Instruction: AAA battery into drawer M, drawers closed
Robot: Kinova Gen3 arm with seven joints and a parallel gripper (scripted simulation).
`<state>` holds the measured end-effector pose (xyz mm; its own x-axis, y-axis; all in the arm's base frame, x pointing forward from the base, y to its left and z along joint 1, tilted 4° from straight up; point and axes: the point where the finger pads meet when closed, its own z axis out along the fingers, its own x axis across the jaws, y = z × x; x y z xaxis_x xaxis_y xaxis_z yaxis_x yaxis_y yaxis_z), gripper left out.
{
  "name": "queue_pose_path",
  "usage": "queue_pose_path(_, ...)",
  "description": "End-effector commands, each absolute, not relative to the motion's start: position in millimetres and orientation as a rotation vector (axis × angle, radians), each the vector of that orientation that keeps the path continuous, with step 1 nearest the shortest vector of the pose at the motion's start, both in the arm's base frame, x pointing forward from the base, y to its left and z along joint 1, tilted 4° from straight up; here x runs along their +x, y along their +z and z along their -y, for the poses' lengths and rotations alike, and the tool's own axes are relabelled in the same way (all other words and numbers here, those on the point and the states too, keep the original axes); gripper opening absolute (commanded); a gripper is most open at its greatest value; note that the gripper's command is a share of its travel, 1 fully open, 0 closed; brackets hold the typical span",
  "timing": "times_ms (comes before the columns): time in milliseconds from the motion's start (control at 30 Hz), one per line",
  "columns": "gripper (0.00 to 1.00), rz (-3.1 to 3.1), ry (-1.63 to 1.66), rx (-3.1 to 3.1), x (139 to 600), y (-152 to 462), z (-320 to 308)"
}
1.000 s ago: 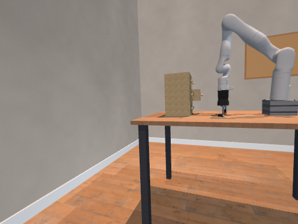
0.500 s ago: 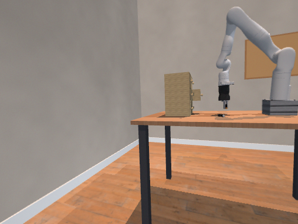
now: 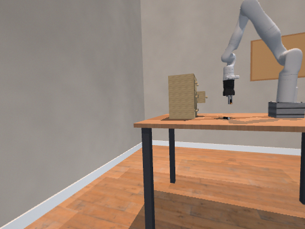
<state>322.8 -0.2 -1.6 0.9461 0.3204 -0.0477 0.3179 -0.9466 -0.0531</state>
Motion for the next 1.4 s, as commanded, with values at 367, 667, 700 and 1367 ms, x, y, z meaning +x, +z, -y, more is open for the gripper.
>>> queue_pose_path(367,0.24,0.518,0.065,-3.052,327.5,4.7,-3.8)
queue_pose_path(667,0.24,0.562,0.064,-3.044,329.0,4.6,-3.3)
queue_pose_path(700,0.24,0.573,0.064,-3.042,329.4,4.6,-3.1)
queue_pose_path(1367,0.24,0.948,0.054,-2.942,343.0,3.8,2.0)
